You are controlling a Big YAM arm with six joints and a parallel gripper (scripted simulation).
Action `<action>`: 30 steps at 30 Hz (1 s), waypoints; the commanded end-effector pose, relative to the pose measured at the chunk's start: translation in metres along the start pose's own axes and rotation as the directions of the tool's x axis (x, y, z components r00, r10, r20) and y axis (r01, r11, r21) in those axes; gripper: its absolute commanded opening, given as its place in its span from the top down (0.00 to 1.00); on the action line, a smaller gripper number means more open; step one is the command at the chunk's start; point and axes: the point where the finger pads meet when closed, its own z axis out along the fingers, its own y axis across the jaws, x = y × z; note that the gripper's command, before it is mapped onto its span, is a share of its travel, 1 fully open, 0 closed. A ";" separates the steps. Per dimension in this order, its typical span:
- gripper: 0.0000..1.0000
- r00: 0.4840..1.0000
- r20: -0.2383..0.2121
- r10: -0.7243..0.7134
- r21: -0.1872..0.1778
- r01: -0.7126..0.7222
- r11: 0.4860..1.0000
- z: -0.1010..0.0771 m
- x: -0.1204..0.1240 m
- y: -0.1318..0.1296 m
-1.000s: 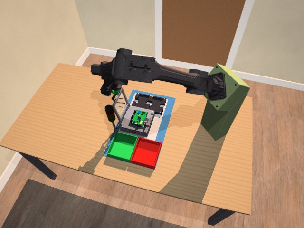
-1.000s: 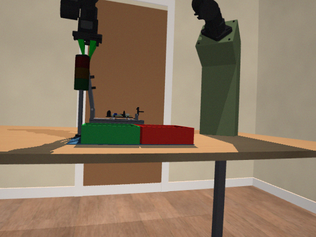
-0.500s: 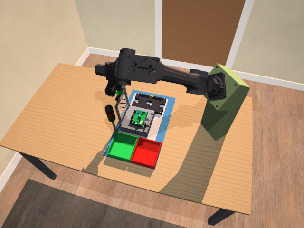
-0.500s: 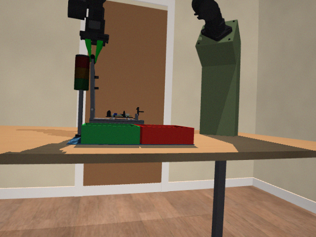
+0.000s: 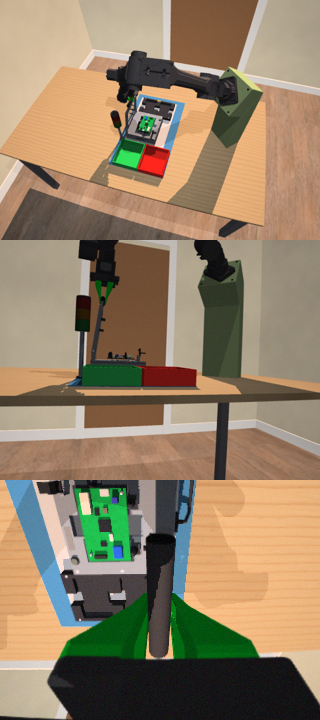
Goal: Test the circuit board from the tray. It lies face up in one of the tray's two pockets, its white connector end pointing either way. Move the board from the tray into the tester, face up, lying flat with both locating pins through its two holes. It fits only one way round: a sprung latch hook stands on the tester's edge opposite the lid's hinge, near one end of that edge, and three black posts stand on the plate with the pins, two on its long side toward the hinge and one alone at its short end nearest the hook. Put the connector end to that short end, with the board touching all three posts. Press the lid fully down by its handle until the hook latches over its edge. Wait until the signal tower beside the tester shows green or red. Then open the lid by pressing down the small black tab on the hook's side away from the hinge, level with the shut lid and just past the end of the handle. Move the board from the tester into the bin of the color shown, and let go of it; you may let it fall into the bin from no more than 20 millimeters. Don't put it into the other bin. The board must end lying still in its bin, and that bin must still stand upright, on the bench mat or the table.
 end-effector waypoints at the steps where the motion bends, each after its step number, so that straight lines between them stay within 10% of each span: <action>1: 1.00 1.000 0.017 -0.012 -0.022 0.012 1.000 0.005 -0.009 0.022; 30: 1.00 1.000 0.012 0.023 -0.046 -0.022 0.999 0.057 -0.004 0.116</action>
